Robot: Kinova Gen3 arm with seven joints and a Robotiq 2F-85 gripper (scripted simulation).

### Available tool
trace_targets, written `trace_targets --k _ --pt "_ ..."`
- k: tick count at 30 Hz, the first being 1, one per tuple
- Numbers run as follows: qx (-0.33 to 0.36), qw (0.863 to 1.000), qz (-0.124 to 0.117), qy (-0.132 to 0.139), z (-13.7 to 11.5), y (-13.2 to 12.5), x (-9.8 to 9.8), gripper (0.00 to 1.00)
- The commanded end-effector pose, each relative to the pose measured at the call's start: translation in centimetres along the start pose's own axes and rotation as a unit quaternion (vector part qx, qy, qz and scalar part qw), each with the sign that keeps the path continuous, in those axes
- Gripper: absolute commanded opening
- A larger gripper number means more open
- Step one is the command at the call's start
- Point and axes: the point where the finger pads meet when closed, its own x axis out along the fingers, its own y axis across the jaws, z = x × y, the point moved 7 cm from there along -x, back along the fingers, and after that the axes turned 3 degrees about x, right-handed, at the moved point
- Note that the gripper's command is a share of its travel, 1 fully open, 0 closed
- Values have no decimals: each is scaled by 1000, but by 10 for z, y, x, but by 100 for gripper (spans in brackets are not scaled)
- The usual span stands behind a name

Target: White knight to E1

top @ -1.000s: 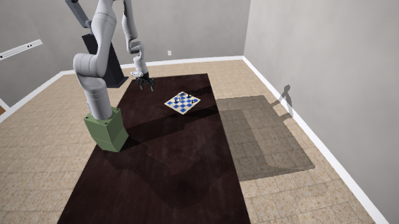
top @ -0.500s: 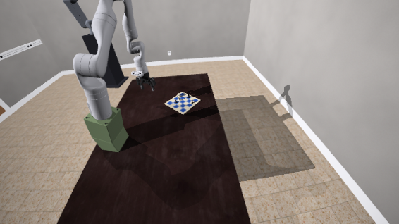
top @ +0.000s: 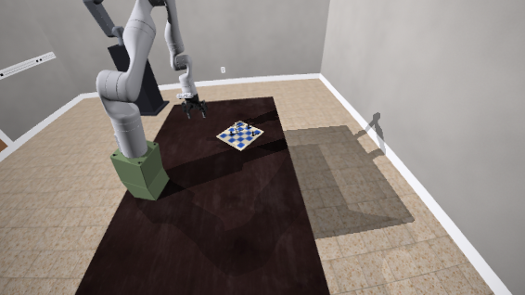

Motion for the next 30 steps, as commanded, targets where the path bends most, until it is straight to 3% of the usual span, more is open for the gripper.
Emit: trace_targets --k 1,8,14,21,23,30 --pt "-17 1000 -7 10 14 2 9 100" --pt "-69 997 -28 34 38 4 19 100" --pt "-146 985 -59 69 72 8 35 100" --pt "-245 958 -99 114 116 14 58 100" --pt "-245 958 -99 114 116 14 58 100" --pt "-333 920 -135 154 154 20 79 100"
